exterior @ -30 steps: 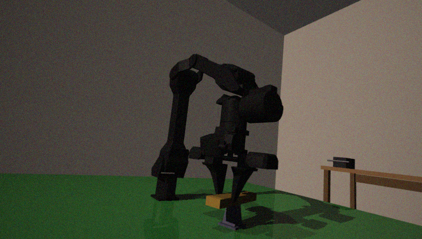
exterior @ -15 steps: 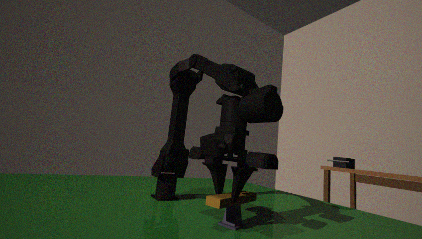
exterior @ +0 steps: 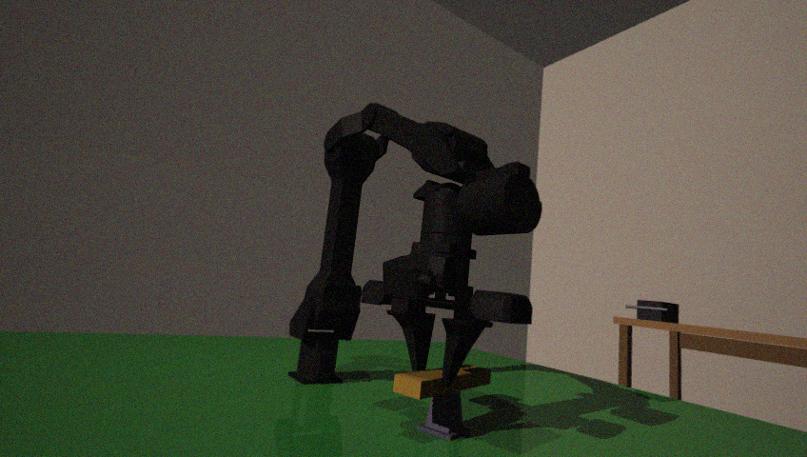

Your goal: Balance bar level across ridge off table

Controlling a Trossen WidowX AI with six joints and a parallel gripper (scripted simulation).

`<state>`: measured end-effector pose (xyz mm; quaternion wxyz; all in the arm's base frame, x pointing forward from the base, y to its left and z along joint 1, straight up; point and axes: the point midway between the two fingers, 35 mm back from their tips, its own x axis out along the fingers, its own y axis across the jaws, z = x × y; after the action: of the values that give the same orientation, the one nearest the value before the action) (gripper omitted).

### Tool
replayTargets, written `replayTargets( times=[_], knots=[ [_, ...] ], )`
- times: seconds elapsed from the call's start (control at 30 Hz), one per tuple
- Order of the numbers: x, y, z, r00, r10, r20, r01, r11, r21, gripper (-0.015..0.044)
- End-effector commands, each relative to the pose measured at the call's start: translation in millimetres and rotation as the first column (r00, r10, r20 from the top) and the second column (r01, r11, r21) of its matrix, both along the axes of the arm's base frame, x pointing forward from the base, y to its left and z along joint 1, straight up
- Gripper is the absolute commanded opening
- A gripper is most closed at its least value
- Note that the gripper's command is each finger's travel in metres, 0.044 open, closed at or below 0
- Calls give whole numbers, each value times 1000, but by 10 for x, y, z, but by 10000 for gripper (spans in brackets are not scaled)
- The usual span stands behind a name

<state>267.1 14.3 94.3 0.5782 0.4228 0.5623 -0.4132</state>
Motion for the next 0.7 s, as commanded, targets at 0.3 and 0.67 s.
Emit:
replayTargets(
  times=[0.3,0.67],
  knots=[
    [0,0,0,1000,0,0,0,1000,0,0],
    [0,0,0,1000,0,0,0,1000,0,79]
  ],
)
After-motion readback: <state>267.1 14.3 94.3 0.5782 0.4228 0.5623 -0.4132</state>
